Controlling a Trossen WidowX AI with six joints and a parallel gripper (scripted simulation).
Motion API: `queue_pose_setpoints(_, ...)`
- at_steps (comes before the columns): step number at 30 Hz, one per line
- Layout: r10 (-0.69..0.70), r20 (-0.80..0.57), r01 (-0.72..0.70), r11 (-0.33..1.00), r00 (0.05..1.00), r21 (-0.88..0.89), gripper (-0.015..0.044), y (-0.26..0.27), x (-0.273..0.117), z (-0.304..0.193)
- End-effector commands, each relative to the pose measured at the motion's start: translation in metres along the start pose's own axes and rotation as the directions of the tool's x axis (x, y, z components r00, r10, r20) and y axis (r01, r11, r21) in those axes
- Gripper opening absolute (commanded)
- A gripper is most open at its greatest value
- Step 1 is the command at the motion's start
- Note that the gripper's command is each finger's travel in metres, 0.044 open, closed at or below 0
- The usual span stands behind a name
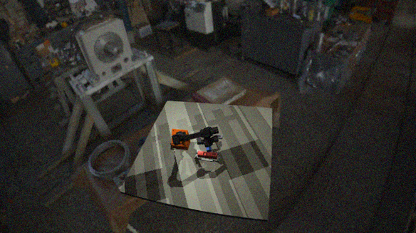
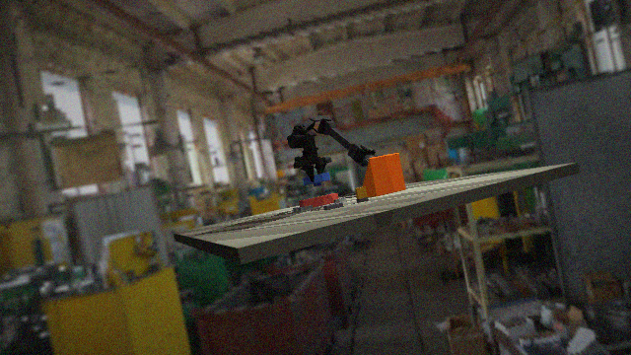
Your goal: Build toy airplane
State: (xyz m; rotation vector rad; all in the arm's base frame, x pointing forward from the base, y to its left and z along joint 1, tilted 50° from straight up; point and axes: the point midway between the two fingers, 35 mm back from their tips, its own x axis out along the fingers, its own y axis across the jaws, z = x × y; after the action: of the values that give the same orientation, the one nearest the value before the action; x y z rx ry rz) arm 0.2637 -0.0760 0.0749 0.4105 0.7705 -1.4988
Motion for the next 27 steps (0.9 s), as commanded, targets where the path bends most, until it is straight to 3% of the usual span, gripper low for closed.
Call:
queue_pose_setpoints(1,-0.001,0.011,0.001,0.998,1.000,0.070,0.0000,-0.011,0.003,0.007)
queue_pose_setpoints(16,-0.014,0.032,0.004,0.956,0.999,0.294,0.0000,-0.046,0.014,0.025)
queue_pose_setpoints(23,-0.014,0.032,0.004,0.956,0.999,0.294,0.0184,-0.046,0.015,0.025)
queue_pose_setpoints(27,-0.014,0.032,0.004,0.956,0.999,0.294,0.0195,-0.046,0.015,0.025)
